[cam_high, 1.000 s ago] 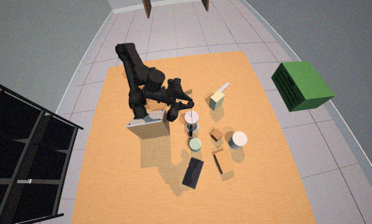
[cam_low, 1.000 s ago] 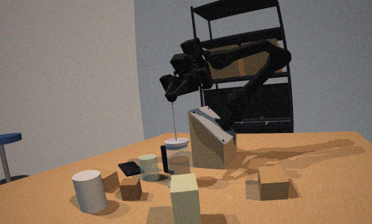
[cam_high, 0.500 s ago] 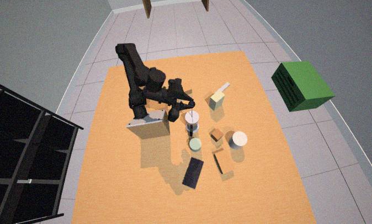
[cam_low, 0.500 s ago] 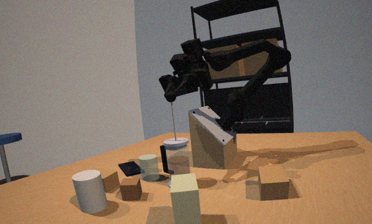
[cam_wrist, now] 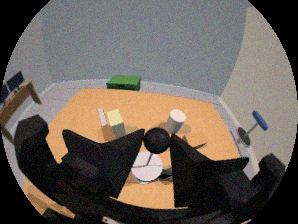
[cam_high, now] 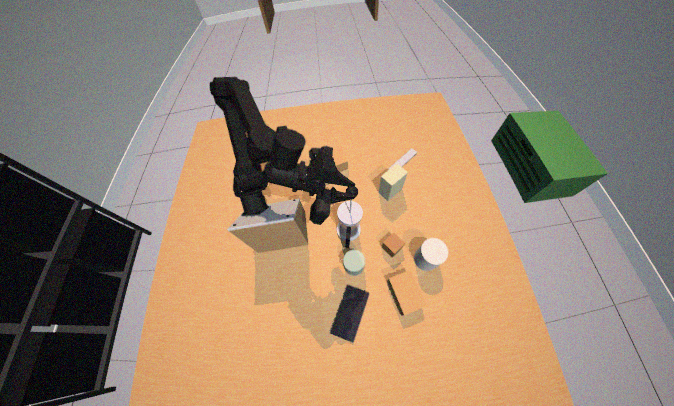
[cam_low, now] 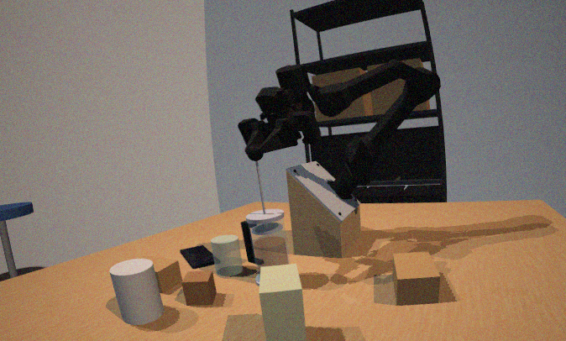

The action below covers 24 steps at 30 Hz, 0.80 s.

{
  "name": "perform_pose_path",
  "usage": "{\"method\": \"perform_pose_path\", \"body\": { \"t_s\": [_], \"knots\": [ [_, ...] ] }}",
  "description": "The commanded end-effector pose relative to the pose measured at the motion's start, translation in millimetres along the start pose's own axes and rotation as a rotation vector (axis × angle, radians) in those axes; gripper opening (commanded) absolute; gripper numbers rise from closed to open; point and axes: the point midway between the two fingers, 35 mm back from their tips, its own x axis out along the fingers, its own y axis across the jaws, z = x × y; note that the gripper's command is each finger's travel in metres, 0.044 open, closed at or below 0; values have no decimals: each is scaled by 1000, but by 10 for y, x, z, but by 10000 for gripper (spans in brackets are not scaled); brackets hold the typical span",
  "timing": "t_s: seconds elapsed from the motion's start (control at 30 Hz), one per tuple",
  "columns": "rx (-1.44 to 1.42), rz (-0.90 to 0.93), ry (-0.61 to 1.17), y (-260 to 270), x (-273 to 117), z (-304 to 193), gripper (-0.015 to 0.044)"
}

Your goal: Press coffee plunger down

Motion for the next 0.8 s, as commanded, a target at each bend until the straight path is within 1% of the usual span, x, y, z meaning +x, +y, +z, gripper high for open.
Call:
{"method": "perform_pose_path", "body": {
  "t_s": [0.0, 0.77],
  "knots": [
    [28, -9, 45, -39, 93, -242, 128],
    [29, -10, 45, -57, 336, -546, 128]
  ]
}}
